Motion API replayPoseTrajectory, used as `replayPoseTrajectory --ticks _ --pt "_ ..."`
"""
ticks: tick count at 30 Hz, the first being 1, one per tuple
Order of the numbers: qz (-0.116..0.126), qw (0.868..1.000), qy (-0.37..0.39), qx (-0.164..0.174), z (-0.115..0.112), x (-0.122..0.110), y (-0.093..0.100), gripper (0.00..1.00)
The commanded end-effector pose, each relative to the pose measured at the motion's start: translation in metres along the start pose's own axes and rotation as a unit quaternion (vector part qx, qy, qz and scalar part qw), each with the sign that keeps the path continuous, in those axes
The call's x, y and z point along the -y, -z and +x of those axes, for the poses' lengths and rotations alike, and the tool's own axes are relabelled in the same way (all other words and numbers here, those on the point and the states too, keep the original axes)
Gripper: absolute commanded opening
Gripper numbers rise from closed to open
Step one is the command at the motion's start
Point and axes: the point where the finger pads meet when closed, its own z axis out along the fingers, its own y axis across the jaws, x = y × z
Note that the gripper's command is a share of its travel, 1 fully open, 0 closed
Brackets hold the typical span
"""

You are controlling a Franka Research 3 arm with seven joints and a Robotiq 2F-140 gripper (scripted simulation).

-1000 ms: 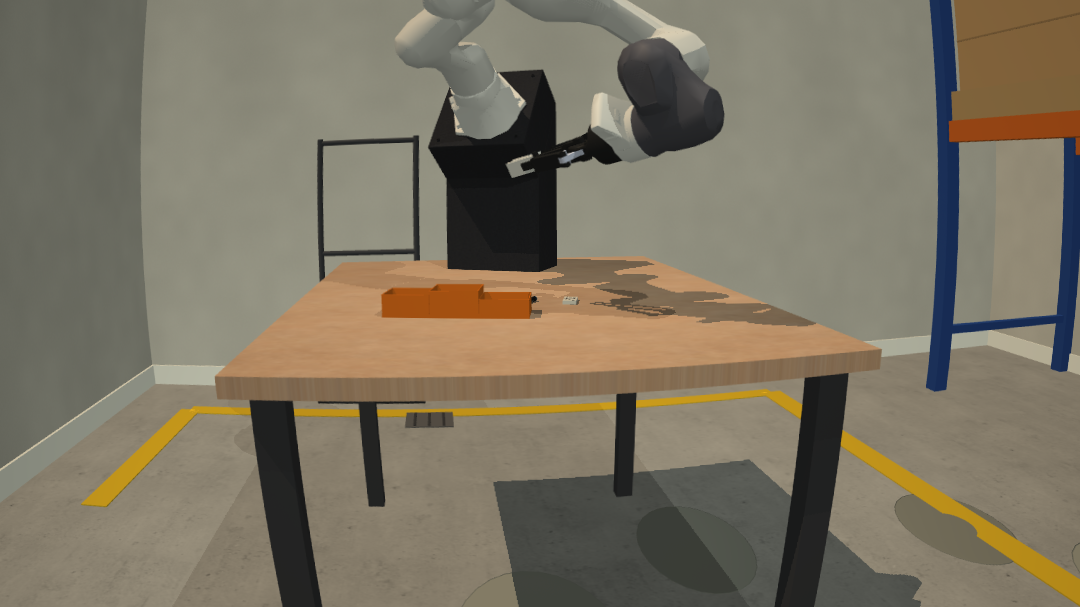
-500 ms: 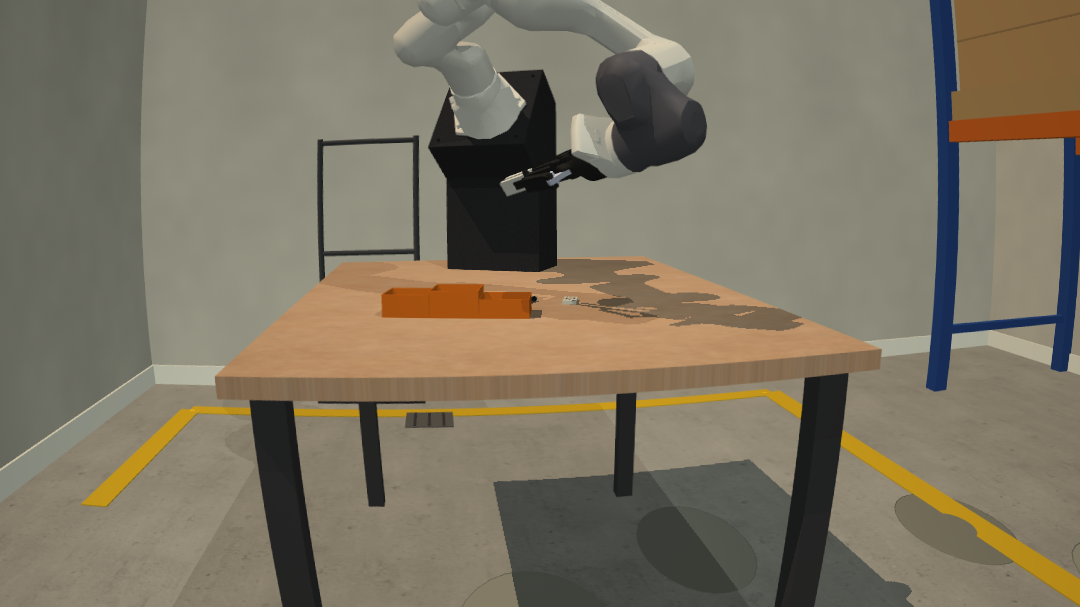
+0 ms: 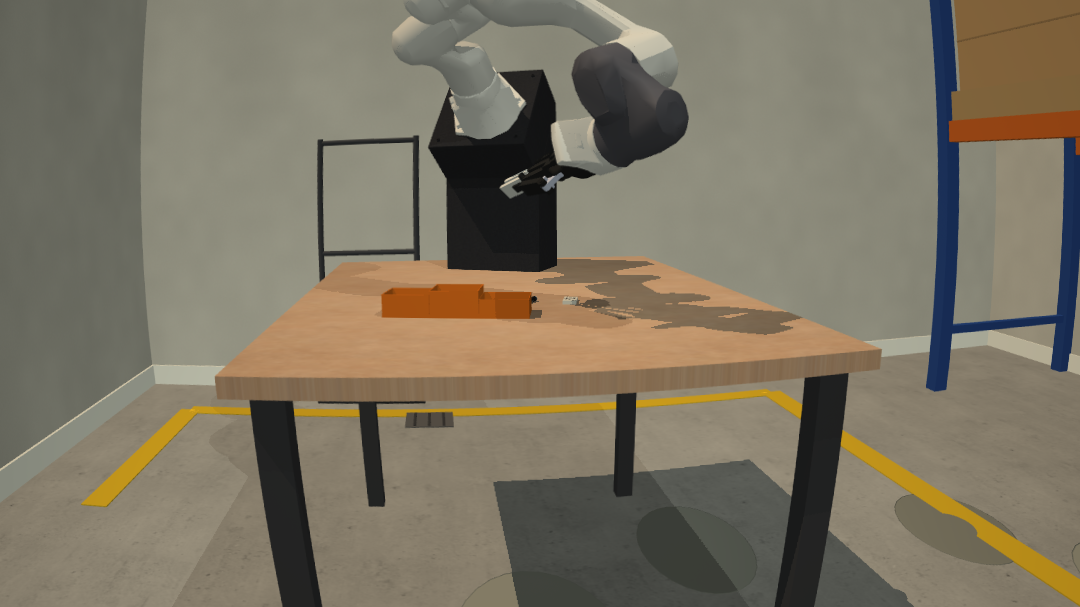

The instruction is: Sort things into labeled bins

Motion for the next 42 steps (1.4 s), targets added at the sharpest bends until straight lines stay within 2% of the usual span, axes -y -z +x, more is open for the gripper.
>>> replayPoseTrajectory --ticks 1,9,16,26,31,33,34,42 --pt "-0.006 0.997 0.076 0.018 -0.003 0.0 0.001 0.05" --pt "-0.017 0.99 0.132 0.052 -0.001 0.005 0.005 0.05" --pt "-0.019 0.983 0.167 0.069 0.0 0.007 0.008 0.05" --pt "-0.021 0.963 0.243 0.117 0.003 0.012 0.014 0.05" --pt "-0.018 0.952 0.275 0.135 0.005 0.014 0.017 0.05" --pt "-0.018 0.952 0.275 0.135 0.005 0.014 0.017 0.05" --pt "-0.017 0.945 0.292 0.145 0.005 0.014 0.017 0.05" --pt "-0.009 0.925 0.339 0.171 0.007 0.017 0.021 0.05"
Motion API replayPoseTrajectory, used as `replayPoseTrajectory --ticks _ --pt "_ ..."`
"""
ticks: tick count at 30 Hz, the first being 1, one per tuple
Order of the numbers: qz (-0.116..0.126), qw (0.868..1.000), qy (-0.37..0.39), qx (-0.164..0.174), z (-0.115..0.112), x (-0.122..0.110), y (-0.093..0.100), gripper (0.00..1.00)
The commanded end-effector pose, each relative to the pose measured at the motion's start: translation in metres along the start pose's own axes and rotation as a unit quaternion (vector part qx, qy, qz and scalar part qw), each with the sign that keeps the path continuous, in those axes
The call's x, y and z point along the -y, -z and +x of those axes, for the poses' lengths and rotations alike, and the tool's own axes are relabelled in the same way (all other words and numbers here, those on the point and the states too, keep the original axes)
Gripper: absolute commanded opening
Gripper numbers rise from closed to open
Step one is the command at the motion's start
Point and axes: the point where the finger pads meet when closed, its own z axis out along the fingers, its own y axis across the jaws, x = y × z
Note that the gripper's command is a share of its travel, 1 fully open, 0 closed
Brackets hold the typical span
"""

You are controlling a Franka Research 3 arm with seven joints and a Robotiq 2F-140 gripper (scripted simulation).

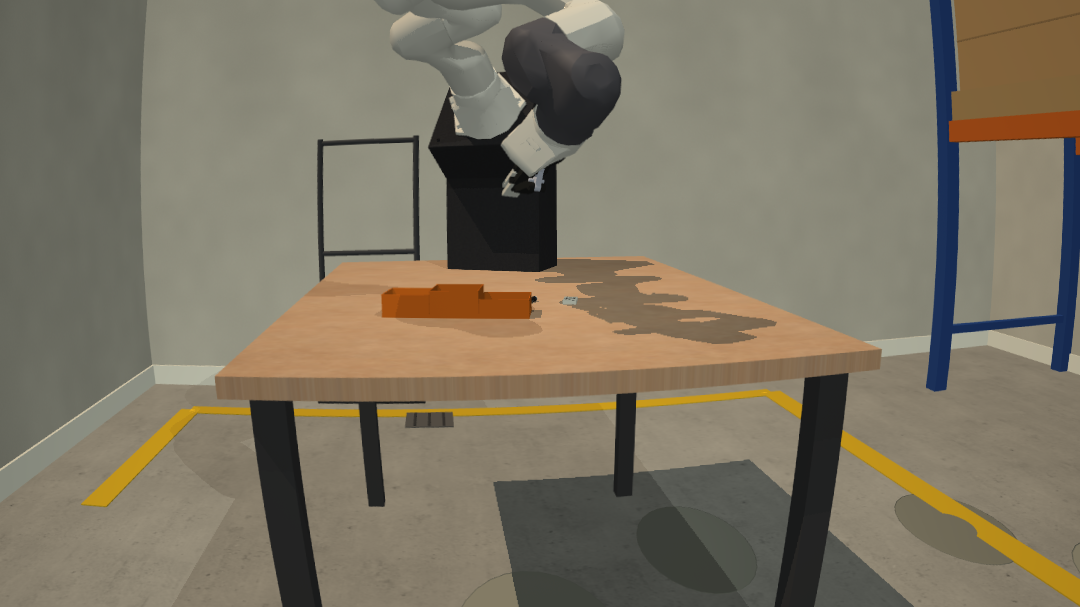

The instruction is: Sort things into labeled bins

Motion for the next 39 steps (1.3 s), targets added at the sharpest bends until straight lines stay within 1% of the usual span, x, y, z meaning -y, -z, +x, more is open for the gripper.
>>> replayPoseTrajectory --ticks 1,5,6,8,9,11,12,13,17,18,19,23,25,26,29,30,35,36,39 --pt "0.009 0.997 0.075 0.021 -0.002 0.003 0.006 0.05" --pt "0.013 0.994 0.102 0.033 -0.002 0.003 0.006 0.05" --pt "0.017 0.993 0.107 0.039 0.0 0.004 0.012 0.05" --pt "0.017 0.993 0.107 0.039 0.0 0.004 0.012 0.05" --pt "0.021 0.991 0.124 0.048 0.0 0.004 0.012 0.05" --pt "0.023 0.989 0.139 0.052 0.0 0.004 0.012 0.05" --pt "0.027 0.988 0.144 0.058 0.002 0.006 0.017 0.05" --pt "0.03 0.986 0.15 0.063 0.002 0.006 0.017 0.05" --pt "0.035 0.981 0.176 0.07 0.002 0.006 0.017 0.05" --pt "0.04 0.98 0.18 0.076 0.005 0.007 0.024 0.05" --pt "0.043 0.978 0.186 0.081 0.005 0.007 0.024 0.05" --pt "0.049 0.972 0.212 0.087 0.005 0.007 0.024 0.05" --pt "0.049 0.972 0.212 0.087 0.005 0.007 0.024 0.05" --pt "0.057 0.967 0.228 0.096 0.008 0.008 0.03 0.05" --pt "0.065 0.962 0.246 0.103 0.008 0.008 0.03 0.05" --pt "0.07 0.959 0.251 0.108 0.011 0.009 0.037 0.05" --pt "0.082 0.949 0.279 0.117 0.011 0.009 0.037 0.05" --pt "0.088 0.947 0.284 0.122 0.014 0.01 0.044 0.05" --pt "0.097 0.94 0.301 0.128 0.014 0.01 0.044 0.05"
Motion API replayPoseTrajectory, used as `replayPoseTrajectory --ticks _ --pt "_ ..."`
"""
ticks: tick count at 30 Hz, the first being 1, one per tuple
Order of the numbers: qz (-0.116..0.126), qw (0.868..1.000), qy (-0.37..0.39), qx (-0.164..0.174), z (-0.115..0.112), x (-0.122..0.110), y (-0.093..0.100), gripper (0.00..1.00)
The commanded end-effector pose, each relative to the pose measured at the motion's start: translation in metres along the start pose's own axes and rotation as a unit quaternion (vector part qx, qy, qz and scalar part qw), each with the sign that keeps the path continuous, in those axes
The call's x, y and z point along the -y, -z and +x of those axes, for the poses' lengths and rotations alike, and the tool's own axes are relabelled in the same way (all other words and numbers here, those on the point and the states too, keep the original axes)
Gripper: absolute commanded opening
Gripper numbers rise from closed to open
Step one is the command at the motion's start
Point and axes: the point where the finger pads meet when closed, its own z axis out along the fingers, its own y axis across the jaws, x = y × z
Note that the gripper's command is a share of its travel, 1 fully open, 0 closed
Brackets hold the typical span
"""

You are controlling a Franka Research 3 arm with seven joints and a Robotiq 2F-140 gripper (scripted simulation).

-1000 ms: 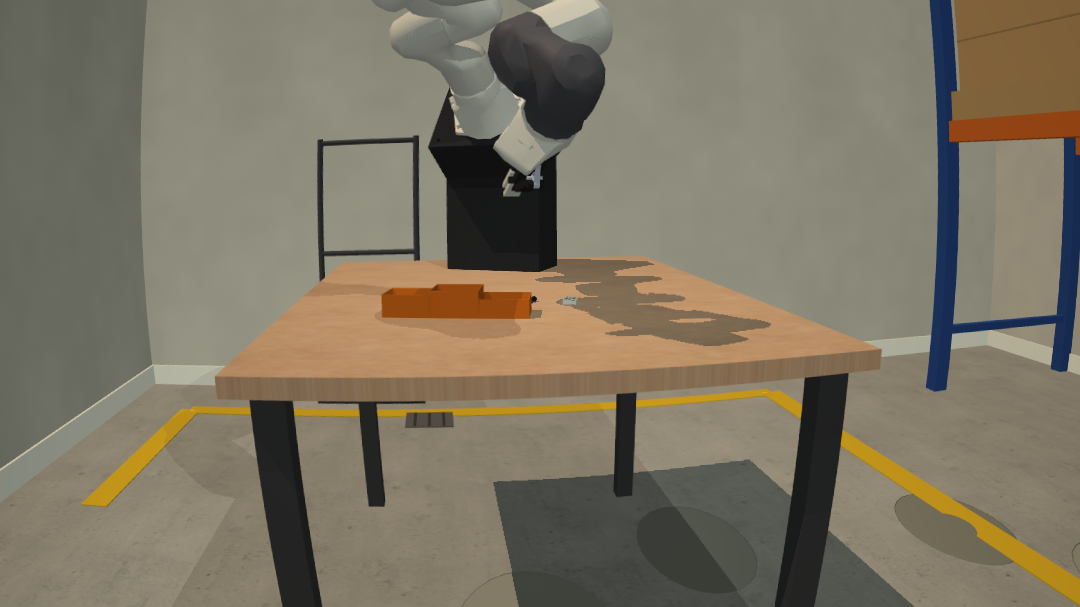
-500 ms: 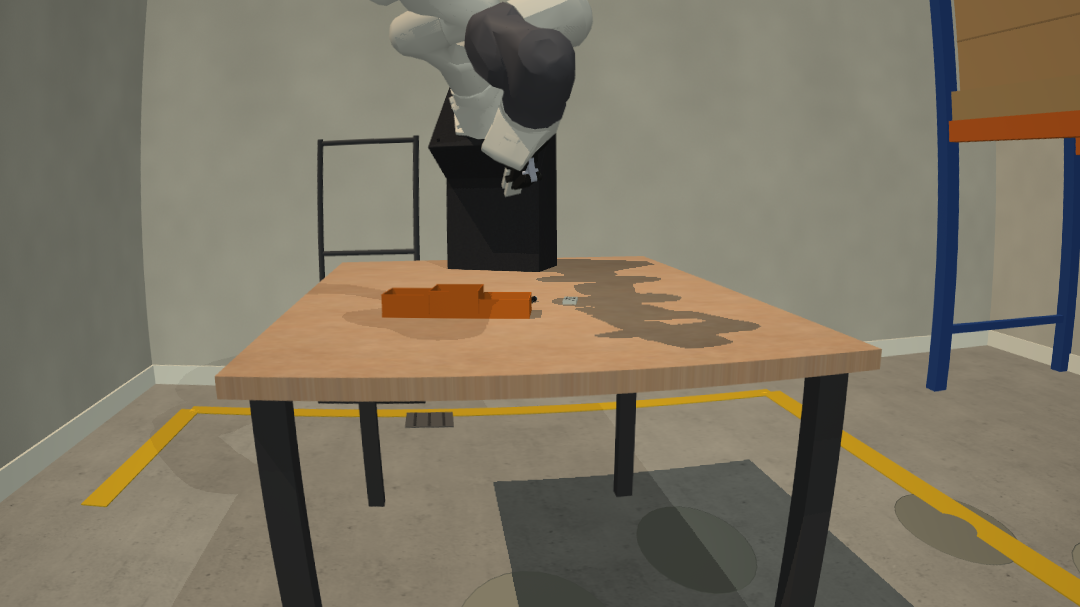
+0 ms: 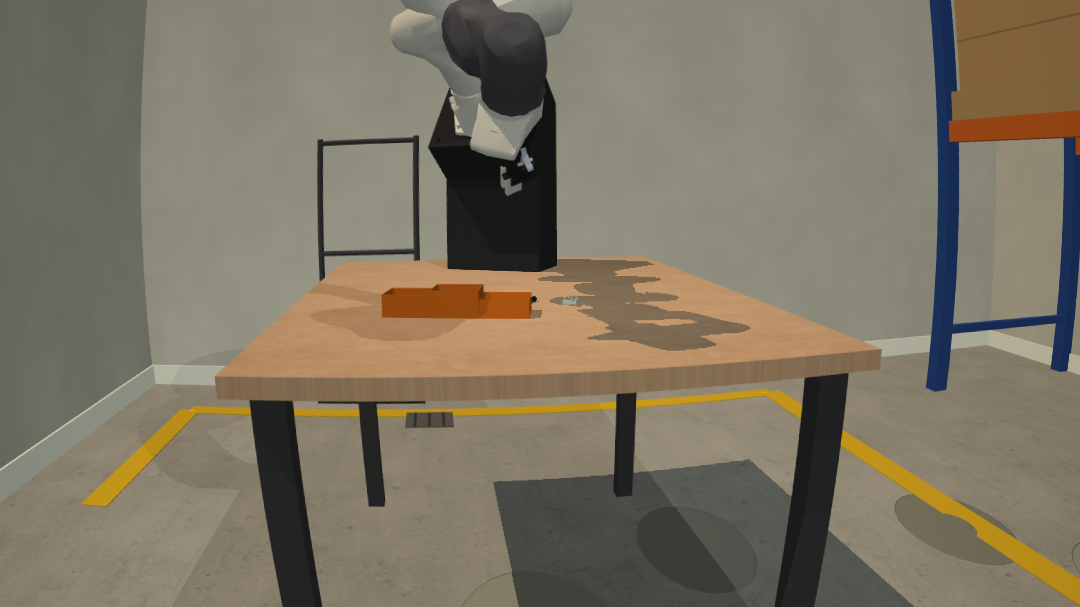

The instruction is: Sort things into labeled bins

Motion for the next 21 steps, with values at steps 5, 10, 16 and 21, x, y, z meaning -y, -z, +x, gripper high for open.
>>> replayPoseTrajectory --ticks 5,10,16,21 --pt "0.032 0.995 0.097 0.02 0.0 0.005 0.011 0.05" --pt "0.049 0.99 0.126 0.028 0.002 0.006 0.02 0.05" --pt "0.07 0.984 0.161 0.035 0.005 0.006 0.028 0.05" --pt "0.085 0.978 0.187 0.038 0.007 0.006 0.036 0.05"
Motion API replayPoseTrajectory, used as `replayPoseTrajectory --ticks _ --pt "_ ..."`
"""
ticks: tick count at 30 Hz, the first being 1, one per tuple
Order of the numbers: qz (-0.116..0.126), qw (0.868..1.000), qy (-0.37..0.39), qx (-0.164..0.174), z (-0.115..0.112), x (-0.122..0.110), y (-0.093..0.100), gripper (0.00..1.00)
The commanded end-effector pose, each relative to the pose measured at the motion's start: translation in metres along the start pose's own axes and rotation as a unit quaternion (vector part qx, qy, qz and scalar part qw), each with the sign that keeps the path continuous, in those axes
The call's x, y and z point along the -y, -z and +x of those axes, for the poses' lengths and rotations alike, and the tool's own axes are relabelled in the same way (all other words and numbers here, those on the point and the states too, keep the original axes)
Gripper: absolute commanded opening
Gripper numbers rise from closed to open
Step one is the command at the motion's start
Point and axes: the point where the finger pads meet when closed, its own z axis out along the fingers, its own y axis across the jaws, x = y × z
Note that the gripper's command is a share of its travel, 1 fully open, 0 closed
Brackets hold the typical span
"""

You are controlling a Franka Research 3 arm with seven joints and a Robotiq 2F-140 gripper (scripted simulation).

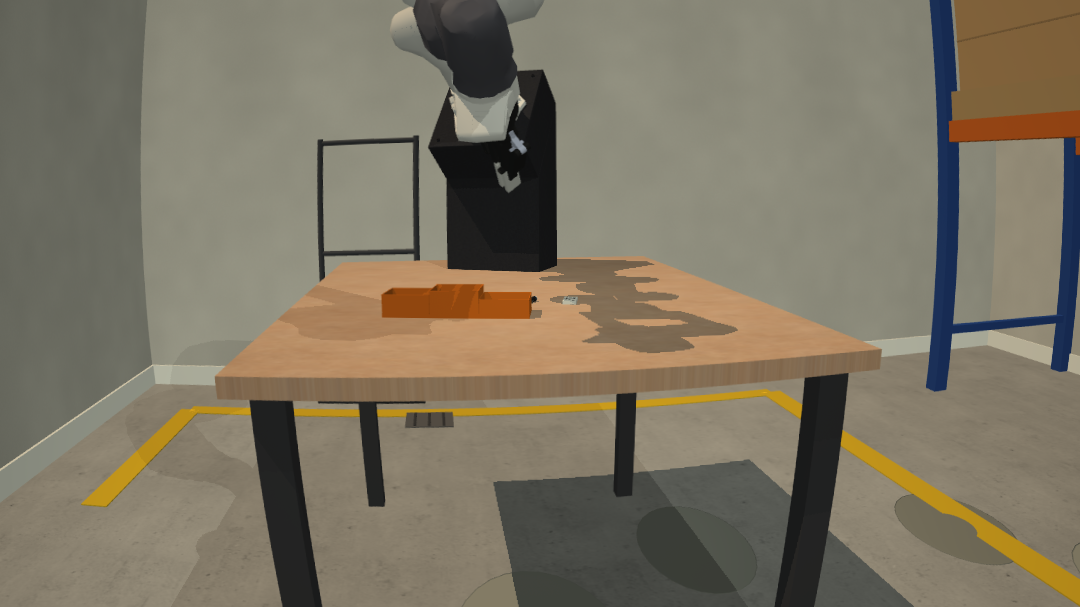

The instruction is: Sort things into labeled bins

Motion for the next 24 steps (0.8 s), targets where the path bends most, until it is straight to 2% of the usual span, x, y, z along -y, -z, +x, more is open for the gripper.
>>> replayPoseTrajectory --ticks 1,5,6,11,13,17,19,24 --pt "0.026 0.997 0.074 0.007 0.0 0.005 0.009 0.05" --pt "0.035 0.995 0.098 0.009 0.0 0.005 0.009 0.05" --pt "0.042 0.994 0.102 0.009 0.002 0.005 0.017 0.05" --pt "0.056 0.99 0.132 0.011 0.003 0.005 0.019 0.05" --pt "0.068 0.987 0.142 0.01 0.005 0.006 0.029 0.05" --pt "0.077 0.983 0.166 0.011 0.005 0.006 0.029 0.05" --pt "0.078 0.982 0.172 -0.022 0.002 0.0 0.013 0.05" --pt "0.066 0.978 0.184 -0.072 -0.006 -0.016 -0.024 0.05"
